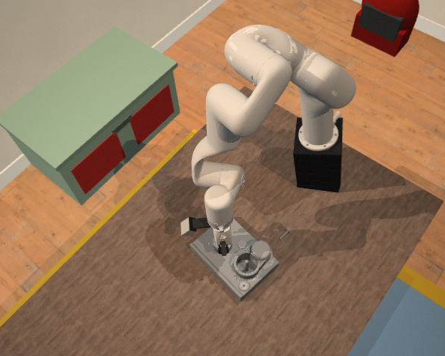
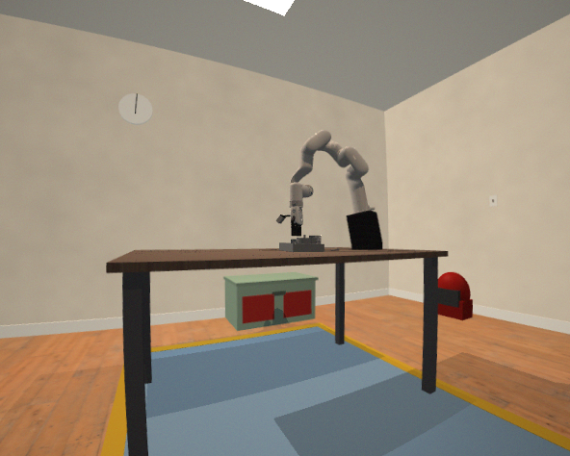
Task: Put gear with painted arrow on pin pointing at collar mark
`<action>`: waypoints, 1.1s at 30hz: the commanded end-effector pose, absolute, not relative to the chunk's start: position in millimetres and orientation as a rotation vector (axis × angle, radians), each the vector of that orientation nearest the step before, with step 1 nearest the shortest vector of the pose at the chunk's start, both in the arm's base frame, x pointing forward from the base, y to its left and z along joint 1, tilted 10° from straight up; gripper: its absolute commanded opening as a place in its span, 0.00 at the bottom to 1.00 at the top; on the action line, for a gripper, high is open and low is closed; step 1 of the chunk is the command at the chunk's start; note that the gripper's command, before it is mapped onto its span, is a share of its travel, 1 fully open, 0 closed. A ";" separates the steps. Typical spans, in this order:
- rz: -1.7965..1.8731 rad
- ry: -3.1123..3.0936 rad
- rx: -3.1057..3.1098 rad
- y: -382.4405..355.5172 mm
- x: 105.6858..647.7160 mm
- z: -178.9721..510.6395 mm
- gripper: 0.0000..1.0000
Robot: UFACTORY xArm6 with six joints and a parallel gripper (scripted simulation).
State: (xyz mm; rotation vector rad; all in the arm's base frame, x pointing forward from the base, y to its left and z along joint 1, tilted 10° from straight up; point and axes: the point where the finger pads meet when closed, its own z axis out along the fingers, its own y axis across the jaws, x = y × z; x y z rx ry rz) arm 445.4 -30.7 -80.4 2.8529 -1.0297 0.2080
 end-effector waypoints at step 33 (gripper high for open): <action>0.213 -1.030 2.854 -31.9 447.7 -88.3 0.93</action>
